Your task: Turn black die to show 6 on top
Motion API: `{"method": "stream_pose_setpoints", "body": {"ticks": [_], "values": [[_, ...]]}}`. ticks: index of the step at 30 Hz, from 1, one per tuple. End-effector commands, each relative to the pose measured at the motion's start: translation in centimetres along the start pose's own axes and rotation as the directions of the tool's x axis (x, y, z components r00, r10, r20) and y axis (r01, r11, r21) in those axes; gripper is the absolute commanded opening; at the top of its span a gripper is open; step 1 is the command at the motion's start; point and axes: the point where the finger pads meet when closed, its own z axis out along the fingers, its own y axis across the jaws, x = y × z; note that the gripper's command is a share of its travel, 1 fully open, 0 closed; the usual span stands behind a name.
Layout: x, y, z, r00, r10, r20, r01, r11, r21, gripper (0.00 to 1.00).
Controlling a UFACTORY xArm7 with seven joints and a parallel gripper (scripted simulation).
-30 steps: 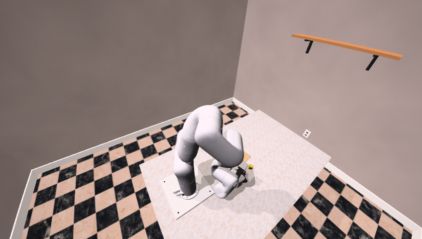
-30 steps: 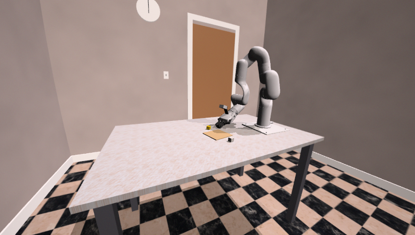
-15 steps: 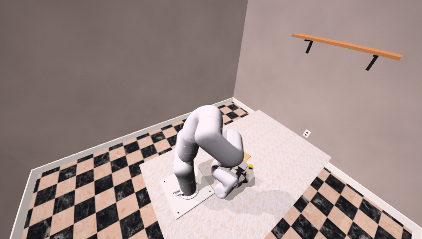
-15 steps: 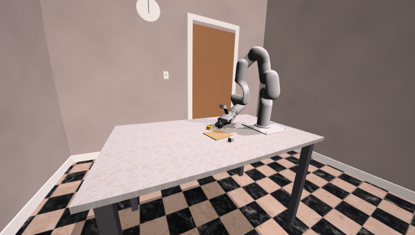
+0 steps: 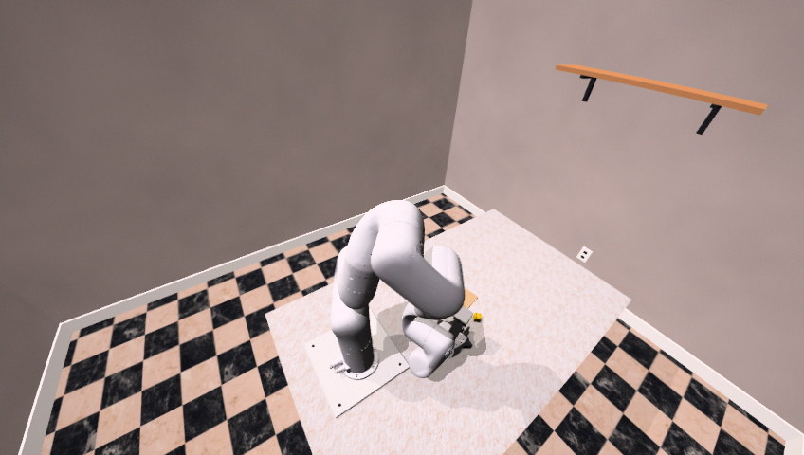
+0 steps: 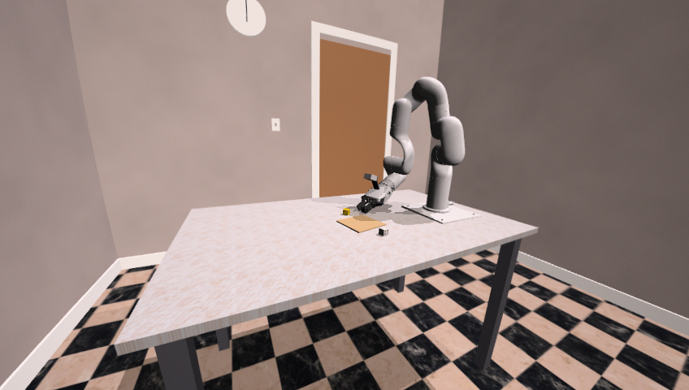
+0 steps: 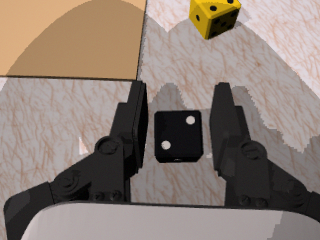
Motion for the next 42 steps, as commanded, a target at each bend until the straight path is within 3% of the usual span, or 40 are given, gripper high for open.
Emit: {"method": "stream_pose_setpoints", "body": {"ticks": [1, 23, 42], "values": [[0.1, 0.1, 0.0, 1.0, -0.001, -0.002, 0.001, 1.0, -0.001, 0.42], [0.1, 0.1, -0.2, 1.0, -0.001, -0.002, 0.001, 1.0, -0.001, 0.42], [0.1, 0.1, -4.9, 1.0, -0.001, -0.002, 0.001, 1.0, -0.001, 0.42]]}}
